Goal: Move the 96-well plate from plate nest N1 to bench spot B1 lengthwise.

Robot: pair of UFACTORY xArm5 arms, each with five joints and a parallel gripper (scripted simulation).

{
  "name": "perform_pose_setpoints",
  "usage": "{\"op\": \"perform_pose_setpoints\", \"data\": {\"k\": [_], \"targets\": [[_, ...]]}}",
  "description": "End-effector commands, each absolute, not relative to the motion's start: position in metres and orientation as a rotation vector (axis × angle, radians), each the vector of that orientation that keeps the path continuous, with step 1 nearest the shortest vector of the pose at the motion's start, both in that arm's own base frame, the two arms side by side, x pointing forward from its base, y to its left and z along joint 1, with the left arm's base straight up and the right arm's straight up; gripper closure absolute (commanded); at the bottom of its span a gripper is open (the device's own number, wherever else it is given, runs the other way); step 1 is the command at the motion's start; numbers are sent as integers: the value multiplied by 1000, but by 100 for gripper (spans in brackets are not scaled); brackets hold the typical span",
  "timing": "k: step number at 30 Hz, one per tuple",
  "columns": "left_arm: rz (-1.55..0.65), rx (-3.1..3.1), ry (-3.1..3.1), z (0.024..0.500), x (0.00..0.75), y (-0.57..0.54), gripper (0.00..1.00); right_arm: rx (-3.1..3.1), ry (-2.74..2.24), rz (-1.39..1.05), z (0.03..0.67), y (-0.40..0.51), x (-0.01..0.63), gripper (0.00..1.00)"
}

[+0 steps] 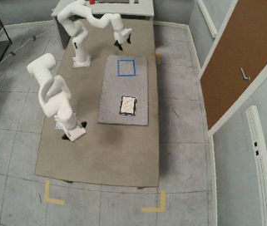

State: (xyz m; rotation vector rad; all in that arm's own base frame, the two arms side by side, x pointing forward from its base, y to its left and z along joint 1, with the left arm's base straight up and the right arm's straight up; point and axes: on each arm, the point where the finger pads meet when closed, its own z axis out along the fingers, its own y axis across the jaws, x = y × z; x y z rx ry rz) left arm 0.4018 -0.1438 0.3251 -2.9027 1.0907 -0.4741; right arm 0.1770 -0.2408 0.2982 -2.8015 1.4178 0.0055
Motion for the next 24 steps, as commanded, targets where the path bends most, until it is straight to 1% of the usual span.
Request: {"op": "perform_pose_setpoints", "data": {"k": [1,24], "targets": [[-454,-2882,1161,327,413,-159,0,-2803,1419,0,300,-241,177,0],[-340,-2741,1496,311,448,-231,0,-2803,1419,0,300,-241,177,0]]}}
